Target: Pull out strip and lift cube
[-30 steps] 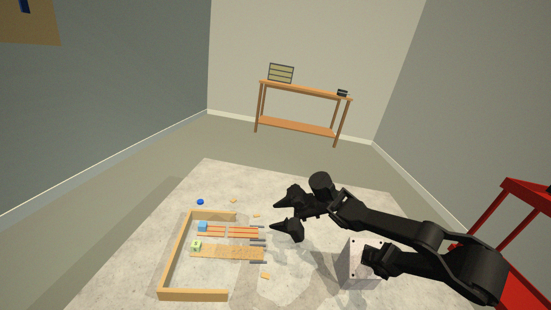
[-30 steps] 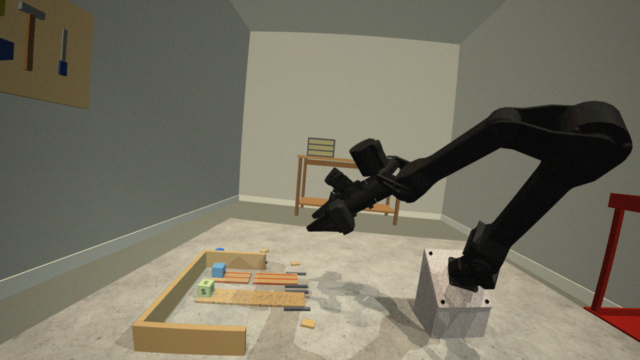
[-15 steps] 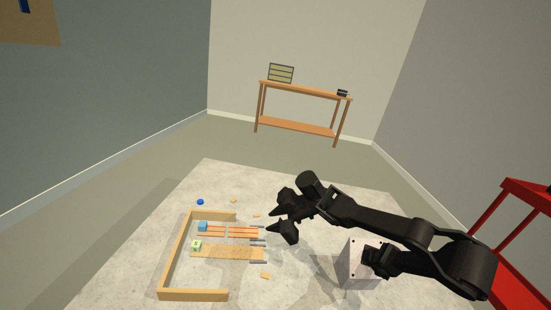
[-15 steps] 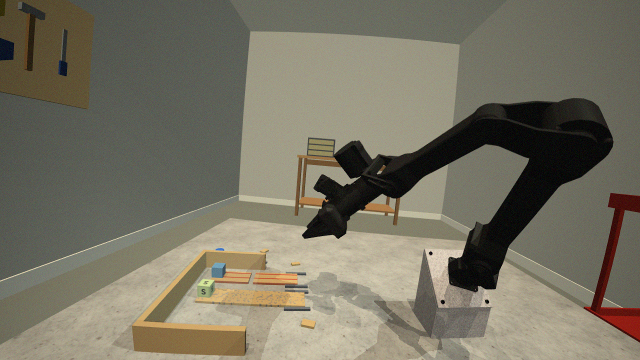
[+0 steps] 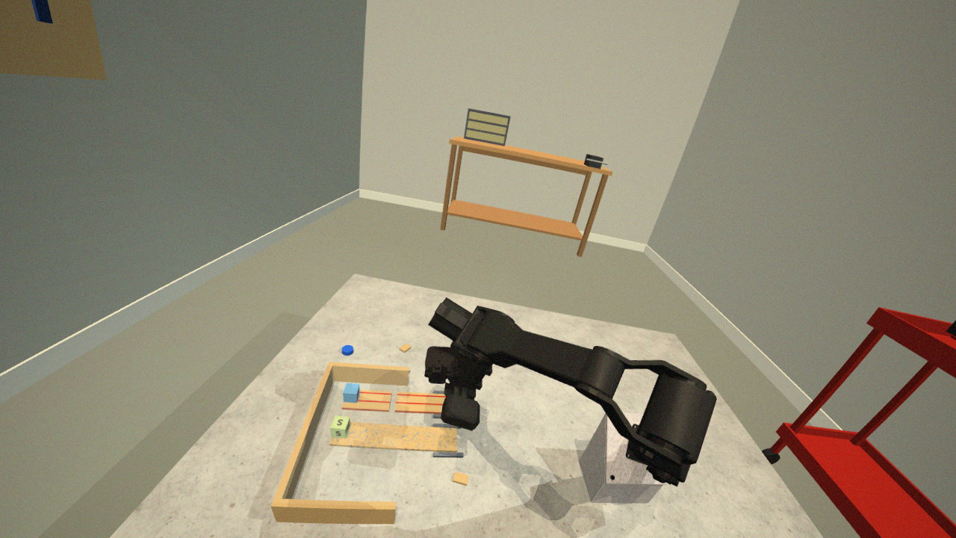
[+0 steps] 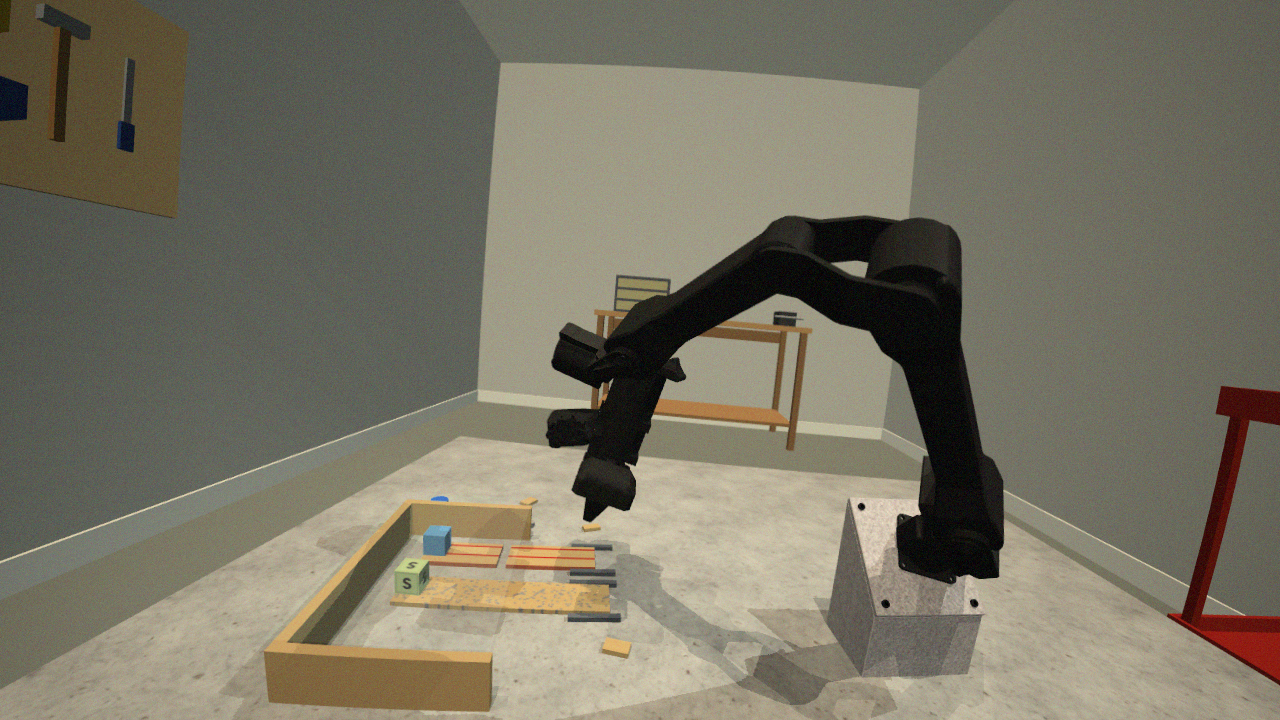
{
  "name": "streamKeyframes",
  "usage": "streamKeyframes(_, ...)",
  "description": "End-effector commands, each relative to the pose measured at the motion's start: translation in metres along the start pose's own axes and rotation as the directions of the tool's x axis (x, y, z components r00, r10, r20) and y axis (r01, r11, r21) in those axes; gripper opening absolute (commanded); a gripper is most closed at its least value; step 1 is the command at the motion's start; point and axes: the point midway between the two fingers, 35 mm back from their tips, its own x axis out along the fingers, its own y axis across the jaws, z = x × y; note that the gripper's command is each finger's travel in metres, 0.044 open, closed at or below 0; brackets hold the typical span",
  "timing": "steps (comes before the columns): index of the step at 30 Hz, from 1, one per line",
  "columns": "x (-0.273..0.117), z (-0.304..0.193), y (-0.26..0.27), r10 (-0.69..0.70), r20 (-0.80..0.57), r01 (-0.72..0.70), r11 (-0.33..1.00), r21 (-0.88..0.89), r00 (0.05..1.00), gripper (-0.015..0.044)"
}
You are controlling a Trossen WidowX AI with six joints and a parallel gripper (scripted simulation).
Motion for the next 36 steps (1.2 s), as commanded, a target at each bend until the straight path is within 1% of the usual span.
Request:
streamKeyframes(1,0.025,-0.003,0.003,0.044,-0.215,-0.059,0.996,-0.065,0.976,0.0)
streamKeyframes(4,0.03,-0.004,0.004,0.057,-0.262,-0.08,0.994,-0.077,0.963,0.0)
streamKeyframes(13,0.031,-0.006,0.006,0.057,-0.262,-0.08,0.994,-0.076,0.963,0.0)
streamKeyframes(36,0.068,-0.015,0.008,0.058,-0.261,-0.08,0.994,-0.076,0.964,0.0)
